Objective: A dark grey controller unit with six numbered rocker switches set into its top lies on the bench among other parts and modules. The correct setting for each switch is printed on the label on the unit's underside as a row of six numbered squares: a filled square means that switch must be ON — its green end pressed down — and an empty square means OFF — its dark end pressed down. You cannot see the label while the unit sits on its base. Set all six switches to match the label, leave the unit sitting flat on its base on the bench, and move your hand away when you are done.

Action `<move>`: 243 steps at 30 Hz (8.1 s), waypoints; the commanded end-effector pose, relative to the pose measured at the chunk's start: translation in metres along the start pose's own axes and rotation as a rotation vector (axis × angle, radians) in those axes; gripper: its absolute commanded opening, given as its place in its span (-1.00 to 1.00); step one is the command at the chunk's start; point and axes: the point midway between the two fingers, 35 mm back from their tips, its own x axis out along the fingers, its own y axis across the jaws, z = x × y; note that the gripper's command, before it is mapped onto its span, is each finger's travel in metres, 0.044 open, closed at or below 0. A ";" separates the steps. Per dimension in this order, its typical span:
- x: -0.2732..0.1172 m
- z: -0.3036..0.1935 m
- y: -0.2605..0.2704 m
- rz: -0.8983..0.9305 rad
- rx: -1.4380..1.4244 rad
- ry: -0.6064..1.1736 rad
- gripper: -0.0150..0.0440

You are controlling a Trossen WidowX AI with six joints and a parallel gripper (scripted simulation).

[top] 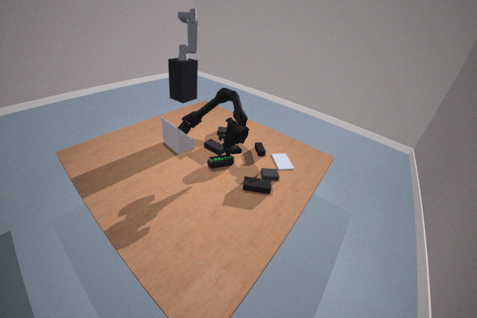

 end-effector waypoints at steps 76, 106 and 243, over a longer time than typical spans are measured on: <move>0.030 -0.040 0.030 0.091 0.080 -0.092 -0.49; -0.009 -0.025 0.005 0.090 0.079 -0.092 -0.49; 0.005 0.018 0.023 0.091 0.079 -0.093 -0.49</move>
